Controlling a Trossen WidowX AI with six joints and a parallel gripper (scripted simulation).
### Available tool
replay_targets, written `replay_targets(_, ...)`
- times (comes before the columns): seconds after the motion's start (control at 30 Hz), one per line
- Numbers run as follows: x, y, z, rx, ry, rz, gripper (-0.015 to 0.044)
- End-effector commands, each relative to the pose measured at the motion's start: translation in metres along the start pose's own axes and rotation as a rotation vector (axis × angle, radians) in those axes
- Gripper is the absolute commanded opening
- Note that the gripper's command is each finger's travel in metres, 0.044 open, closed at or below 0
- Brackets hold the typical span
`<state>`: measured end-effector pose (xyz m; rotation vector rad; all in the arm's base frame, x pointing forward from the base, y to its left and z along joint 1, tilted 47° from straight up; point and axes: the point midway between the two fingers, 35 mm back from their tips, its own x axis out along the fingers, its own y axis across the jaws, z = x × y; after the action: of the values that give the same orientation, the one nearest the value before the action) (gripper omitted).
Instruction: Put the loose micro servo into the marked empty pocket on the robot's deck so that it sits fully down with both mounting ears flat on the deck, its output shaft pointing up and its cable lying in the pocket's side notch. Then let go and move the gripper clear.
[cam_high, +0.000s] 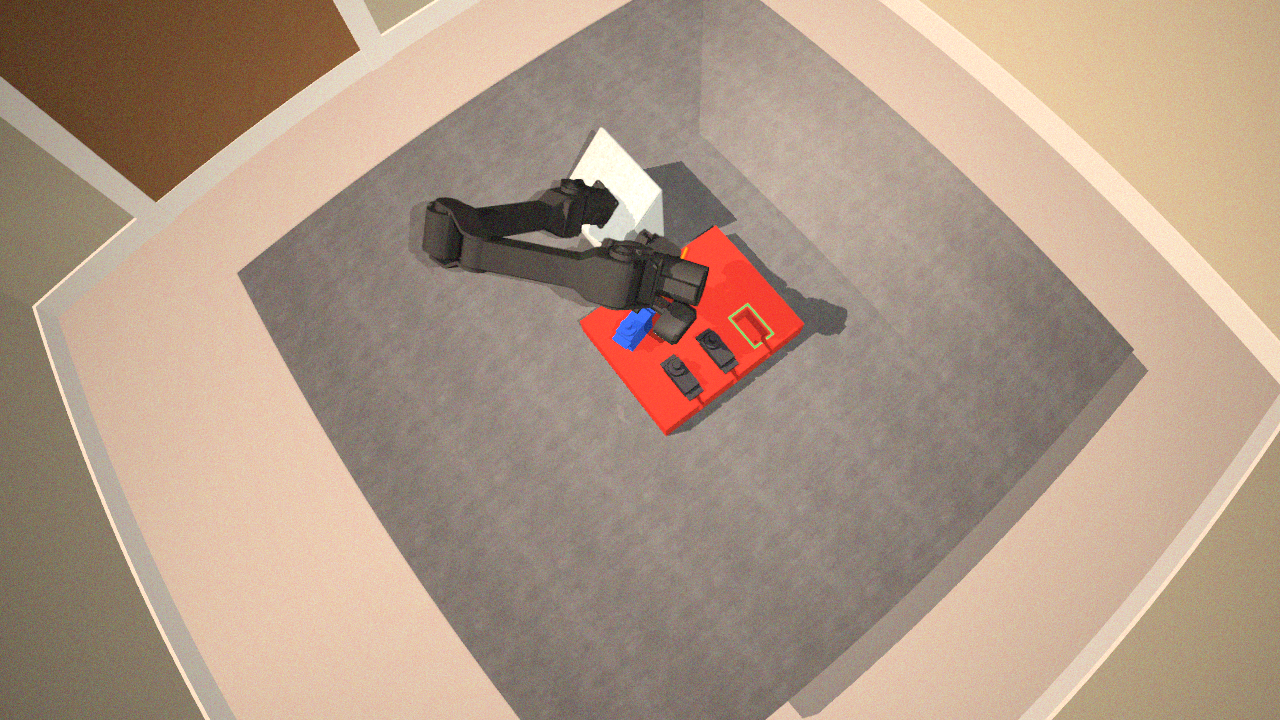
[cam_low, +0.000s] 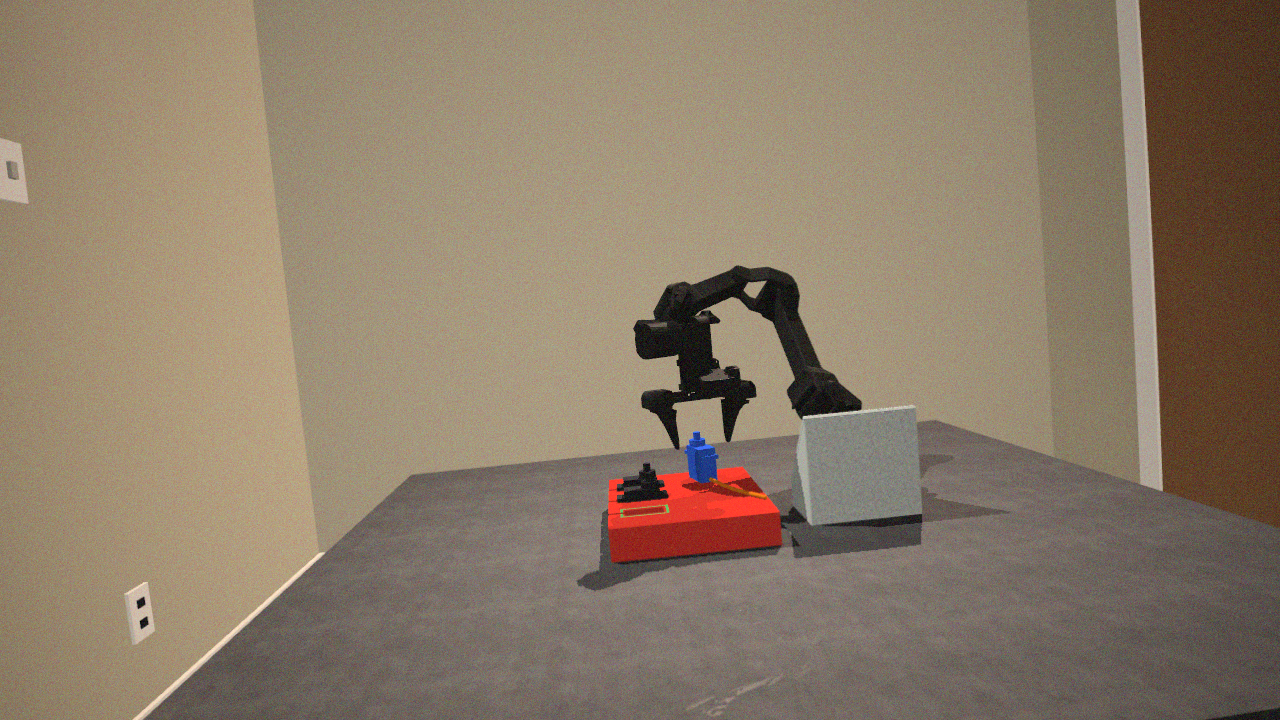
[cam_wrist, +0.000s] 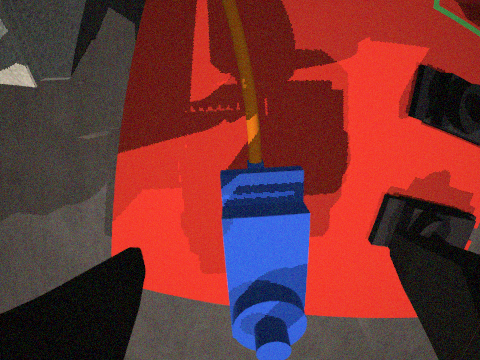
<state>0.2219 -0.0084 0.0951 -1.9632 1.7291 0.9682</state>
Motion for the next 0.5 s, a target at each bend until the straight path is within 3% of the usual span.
replay_targets(0.0, 0.0084, 0.0010, -0.0006, -0.006, 0.003, 0.004, 0.0440)
replay_targets(0.17, 0.0139, 0.0012, -0.0007, -0.005, 0.004, 0.004, 0.0440)
replay_targets(0.47, 0.0139, 0.0012, -0.0007, -0.005, 0.004, 0.004, 0.0204)
